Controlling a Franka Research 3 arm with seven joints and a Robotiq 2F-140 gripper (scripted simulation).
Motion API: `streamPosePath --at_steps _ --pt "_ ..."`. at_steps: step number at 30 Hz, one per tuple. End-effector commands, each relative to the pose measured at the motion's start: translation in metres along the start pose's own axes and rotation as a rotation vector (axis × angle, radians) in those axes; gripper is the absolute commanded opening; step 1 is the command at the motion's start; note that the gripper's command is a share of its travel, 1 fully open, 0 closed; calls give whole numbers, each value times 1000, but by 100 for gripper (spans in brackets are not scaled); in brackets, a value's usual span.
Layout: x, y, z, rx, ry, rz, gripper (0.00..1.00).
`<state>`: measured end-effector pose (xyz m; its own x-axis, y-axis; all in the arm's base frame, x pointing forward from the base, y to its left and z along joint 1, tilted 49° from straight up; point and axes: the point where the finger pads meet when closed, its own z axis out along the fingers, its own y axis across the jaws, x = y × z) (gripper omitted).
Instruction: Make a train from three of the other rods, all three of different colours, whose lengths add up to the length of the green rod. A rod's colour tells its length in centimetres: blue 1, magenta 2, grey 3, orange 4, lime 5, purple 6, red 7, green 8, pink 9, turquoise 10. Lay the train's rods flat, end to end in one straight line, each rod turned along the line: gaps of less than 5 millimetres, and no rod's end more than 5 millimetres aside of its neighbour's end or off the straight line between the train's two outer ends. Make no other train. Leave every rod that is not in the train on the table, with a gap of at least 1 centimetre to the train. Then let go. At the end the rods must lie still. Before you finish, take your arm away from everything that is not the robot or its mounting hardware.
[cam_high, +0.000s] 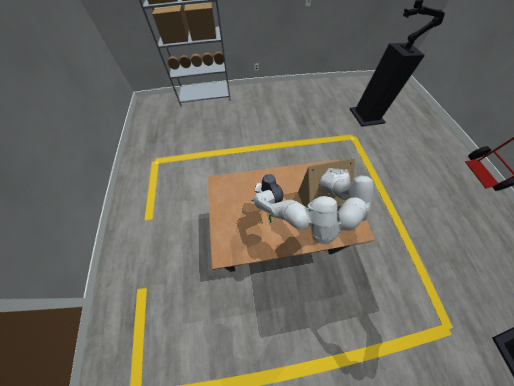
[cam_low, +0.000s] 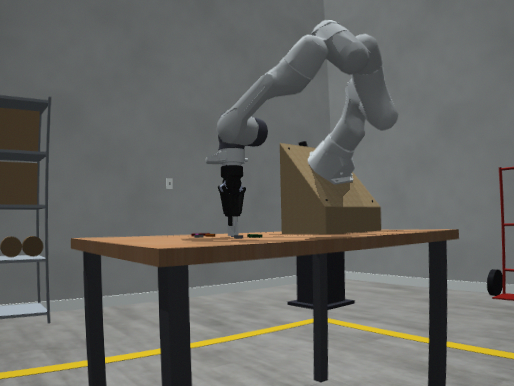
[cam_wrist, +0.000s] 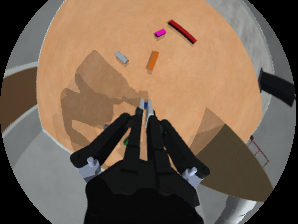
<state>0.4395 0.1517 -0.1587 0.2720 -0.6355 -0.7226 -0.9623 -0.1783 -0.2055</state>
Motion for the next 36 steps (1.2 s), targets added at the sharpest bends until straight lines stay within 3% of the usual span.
streamPosePath --at_steps 1,29,36 --pt "0 0 2 0 1 -7 3" --pt "0 0 2 0 1 -7 3" --pt "0 0 2 0 1 -7 10"
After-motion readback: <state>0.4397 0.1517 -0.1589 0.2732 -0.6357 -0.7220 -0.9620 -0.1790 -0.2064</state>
